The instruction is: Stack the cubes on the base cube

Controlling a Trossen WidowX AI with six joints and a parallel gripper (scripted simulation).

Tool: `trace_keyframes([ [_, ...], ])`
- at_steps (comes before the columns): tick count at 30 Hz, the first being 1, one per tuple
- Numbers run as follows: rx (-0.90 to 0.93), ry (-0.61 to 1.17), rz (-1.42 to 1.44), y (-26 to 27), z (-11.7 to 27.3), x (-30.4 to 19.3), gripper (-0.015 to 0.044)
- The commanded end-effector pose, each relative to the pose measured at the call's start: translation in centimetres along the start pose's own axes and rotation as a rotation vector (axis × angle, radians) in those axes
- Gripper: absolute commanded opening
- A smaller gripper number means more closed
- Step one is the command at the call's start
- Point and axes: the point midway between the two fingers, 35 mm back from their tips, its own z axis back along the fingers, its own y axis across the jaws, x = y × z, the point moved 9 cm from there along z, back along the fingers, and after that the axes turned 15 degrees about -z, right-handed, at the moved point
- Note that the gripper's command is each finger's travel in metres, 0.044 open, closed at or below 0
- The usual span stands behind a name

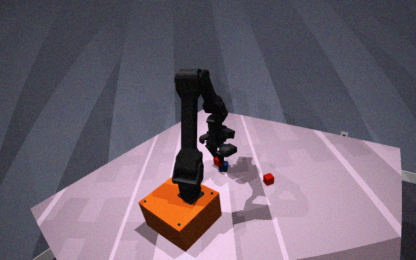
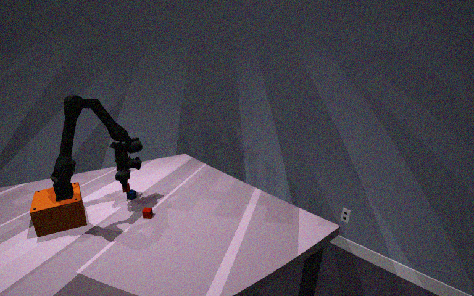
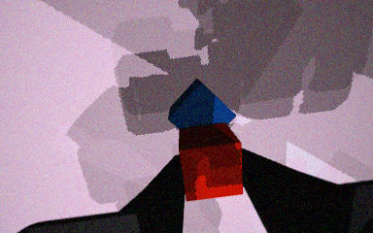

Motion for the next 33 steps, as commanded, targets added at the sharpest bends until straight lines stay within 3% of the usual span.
trace_keyframes([
  [1, 0.003, 0.002, -0.004, 0.0, -0.1, 0.0, 0.0105],
  [18, 0.003, 0.002, 0.002, 0.0, -0.3, 0.0, 0.0105],
  [22, 0.003, 0.002, 0.002, 0.0, -0.3, 0.0, 0.0205],
  [33, 0.0, 0.0, 0.0, 0.0, 1.1, 0.0, 0.0205],
])
